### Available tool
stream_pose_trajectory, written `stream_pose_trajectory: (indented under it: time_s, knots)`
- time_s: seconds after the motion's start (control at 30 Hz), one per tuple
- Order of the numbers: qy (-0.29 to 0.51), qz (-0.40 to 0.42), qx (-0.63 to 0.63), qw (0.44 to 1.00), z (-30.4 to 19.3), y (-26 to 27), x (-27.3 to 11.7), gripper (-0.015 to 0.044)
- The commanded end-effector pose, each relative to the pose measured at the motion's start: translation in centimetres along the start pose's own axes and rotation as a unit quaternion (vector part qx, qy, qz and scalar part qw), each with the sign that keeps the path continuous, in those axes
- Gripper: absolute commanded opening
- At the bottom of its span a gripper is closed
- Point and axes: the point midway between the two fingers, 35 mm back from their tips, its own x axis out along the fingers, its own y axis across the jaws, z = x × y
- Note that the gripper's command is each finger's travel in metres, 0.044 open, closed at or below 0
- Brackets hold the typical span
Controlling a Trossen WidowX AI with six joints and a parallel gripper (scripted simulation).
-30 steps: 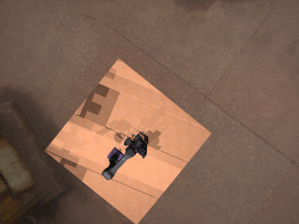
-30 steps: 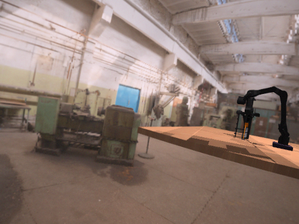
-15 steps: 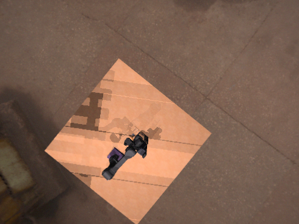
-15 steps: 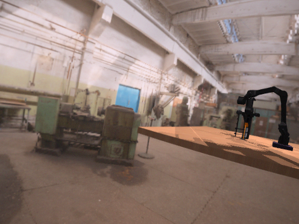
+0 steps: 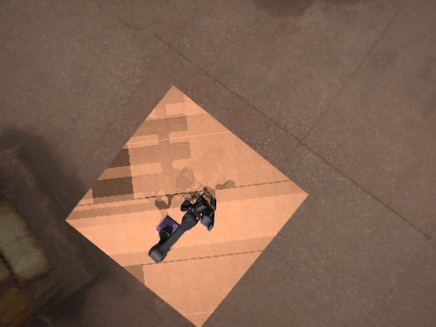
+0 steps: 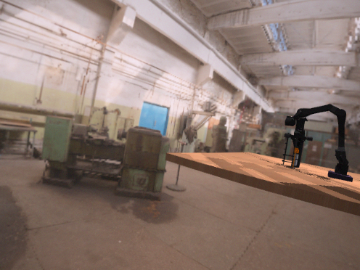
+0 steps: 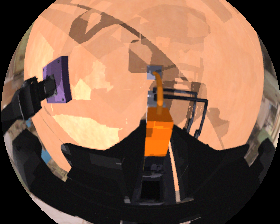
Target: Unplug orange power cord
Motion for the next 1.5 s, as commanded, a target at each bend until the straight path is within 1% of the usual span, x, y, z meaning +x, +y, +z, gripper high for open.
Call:
stream_pose_trajectory:
  time_s: [0.0, 0.63, 0.8, 1.07, 1.2, 1.33, 1.47]
  knots:
    - [-0.025, -0.002, -0.009, 1.000, 2.4, -0.1, -0.1, 0.0000]
    - [-0.026, -0.001, -0.009, 1.000, 5.5, 0.1, -0.2, 0.0000]
    - [-0.025, -0.001, -0.010, 1.000, 3.8, 0.0, -0.2, 0.0131]
    - [-0.025, -0.001, -0.010, 1.000, 3.8, 0.0, -0.2, 0.0341]
    - [-0.026, -0.001, -0.010, 1.000, 5.8, -0.1, -0.7, 0.0440]
    - [-0.027, -0.001, -0.010, 1.000, 9.5, 0.1, -1.6, 0.0440]
    - [-0.027, -0.001, -0.010, 1.000, 9.8, 0.2, -1.7, 0.0440]
